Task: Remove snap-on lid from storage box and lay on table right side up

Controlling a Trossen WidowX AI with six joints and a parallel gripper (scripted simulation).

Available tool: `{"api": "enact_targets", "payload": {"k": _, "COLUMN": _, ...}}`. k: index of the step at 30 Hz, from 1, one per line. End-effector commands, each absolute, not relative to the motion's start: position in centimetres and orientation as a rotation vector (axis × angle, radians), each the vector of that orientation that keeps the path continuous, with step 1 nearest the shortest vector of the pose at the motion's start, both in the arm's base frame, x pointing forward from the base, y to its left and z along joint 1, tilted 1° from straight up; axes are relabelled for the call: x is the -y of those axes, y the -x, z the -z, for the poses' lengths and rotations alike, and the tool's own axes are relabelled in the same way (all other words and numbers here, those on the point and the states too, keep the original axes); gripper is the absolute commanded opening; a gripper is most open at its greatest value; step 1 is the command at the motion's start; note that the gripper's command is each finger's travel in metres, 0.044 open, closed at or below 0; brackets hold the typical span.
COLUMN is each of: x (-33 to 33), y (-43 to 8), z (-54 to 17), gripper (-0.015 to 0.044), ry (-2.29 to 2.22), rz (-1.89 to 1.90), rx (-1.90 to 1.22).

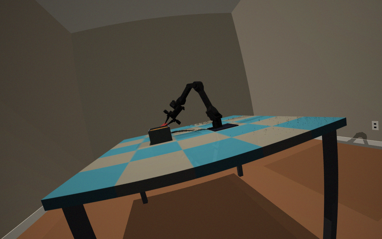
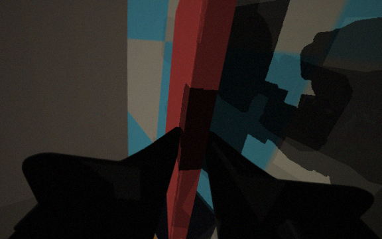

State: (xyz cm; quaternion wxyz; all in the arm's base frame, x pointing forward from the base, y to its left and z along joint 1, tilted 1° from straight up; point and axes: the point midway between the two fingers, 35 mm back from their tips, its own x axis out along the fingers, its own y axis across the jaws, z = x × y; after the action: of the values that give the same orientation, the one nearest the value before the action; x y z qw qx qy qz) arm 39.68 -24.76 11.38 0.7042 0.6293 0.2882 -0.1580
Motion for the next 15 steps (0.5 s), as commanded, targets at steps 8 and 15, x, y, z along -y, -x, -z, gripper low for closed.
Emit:
{"api": "enact_targets", "payload": {"k": 8, "x": 24.5, "y": -39.4, "z": -9.2, "gripper": 0.0, "ry": -1.417, "rz": 0.369, "rx": -0.668}}
{"api": "enact_targets", "payload": {"k": 15, "x": 24.5, "y": -39.4, "z": -8.6, "gripper": 0.0, "ry": -1.417, "rz": 0.369, "rx": -0.668}}
